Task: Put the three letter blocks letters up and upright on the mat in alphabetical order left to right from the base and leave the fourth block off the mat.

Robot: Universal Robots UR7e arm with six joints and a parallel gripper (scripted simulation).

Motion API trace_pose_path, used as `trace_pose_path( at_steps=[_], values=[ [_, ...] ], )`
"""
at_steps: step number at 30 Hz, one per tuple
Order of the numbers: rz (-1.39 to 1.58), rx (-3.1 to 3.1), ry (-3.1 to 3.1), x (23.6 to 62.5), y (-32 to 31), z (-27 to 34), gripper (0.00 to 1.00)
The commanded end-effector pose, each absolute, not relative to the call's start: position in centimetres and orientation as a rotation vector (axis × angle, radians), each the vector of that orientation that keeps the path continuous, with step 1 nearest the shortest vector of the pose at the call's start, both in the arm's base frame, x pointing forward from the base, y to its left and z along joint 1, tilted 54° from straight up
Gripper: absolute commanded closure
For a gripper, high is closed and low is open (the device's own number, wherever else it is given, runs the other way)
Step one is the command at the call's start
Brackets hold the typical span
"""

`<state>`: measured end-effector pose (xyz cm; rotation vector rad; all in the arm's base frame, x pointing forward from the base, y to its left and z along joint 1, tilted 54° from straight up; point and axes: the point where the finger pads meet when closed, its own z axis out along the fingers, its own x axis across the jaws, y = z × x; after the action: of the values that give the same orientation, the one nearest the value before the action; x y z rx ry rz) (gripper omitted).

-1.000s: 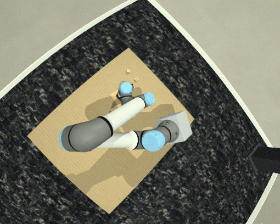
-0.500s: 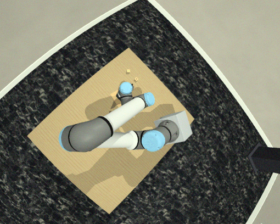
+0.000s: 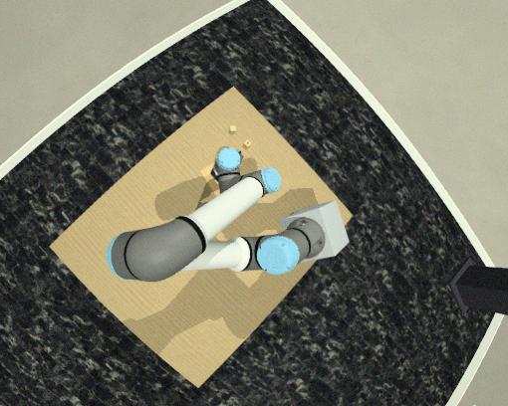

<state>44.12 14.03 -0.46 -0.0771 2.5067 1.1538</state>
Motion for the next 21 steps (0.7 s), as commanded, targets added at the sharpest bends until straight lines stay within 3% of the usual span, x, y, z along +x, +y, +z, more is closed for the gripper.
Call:
trace_pose_path(
  at_steps=[1, 21],
  values=[
    [1.154, -0.074, 2.507, 43.7, 13.2, 0.2, 0.21],
    [1.148, -0.077, 2.506, 42.2, 9.1, 3.4, 0.21]
  ],
)
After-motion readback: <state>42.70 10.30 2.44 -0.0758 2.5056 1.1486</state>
